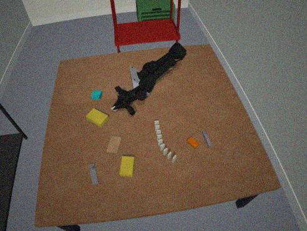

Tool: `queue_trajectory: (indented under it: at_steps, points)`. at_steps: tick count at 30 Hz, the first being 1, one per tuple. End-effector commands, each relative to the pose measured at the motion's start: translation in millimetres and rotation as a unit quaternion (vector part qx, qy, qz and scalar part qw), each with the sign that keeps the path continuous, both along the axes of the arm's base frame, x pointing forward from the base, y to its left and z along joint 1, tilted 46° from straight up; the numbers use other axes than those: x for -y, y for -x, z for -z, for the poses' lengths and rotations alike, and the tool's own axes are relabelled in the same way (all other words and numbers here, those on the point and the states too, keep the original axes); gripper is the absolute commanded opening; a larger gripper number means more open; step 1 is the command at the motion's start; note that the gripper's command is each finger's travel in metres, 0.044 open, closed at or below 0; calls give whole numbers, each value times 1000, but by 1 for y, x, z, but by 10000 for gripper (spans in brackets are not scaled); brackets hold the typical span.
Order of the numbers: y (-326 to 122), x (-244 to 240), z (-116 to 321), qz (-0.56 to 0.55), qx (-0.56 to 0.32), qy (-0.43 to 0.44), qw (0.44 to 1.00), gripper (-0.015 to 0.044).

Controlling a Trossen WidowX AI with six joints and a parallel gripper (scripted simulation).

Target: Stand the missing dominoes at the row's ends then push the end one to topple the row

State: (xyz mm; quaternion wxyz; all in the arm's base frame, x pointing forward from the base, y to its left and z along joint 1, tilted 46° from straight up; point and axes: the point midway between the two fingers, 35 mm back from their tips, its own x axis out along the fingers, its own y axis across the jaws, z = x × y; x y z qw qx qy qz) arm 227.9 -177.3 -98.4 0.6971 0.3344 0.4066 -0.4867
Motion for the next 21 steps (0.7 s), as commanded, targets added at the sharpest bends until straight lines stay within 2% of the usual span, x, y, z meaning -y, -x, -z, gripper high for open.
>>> queue_trajectory:
  at_steps: [1,21]
  points:
    - [1,-3,-8,13,27,31,999,23]
    - [20,-19,-55,84,175,139,971,23]
